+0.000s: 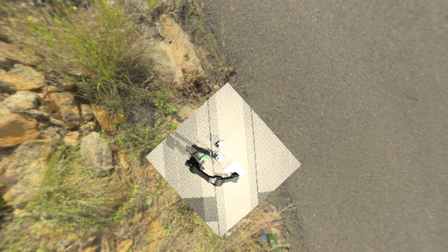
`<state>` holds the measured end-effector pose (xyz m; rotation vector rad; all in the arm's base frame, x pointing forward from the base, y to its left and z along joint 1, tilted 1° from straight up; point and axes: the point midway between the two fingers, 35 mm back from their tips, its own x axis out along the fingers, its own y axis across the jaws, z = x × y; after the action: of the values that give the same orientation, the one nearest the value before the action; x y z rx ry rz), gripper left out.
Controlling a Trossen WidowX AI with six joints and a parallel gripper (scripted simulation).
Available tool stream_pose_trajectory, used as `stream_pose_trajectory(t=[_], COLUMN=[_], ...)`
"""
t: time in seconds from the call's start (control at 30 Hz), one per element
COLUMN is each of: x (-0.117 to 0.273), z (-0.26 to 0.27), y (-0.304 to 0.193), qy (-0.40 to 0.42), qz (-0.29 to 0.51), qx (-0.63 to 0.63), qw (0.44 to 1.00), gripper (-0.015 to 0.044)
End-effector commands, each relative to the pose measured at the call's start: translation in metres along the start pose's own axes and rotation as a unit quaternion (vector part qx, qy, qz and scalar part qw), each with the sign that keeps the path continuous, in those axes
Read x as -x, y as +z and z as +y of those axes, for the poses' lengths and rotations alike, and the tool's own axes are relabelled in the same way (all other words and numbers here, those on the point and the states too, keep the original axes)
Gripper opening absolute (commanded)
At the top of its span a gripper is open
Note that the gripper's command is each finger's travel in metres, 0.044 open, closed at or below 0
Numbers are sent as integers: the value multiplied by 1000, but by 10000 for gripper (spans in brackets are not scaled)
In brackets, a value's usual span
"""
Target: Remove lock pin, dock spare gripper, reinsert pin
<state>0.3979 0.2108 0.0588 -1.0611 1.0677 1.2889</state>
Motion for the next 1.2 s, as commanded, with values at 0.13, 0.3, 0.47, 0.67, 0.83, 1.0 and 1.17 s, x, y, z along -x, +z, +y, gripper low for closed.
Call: stream_pose_trajectory(t=[0.13,0.3,0.47,0.67,0.83,1.0,1.17], x=[6,19,31,47,61,66,68], z=[0,3,4,6,7,8,8], y=[1,2,4,6,8,9,7], qy=[0,6,9,12,14,15,14], qz=[0,3,4,6,7,7,8], qx=[0,-1,-2,-2,-3,-3,-3], qw=[1000,1000,1000,1000,1000,1000,1000], gripper=[200,200,200,200,200,226,305])
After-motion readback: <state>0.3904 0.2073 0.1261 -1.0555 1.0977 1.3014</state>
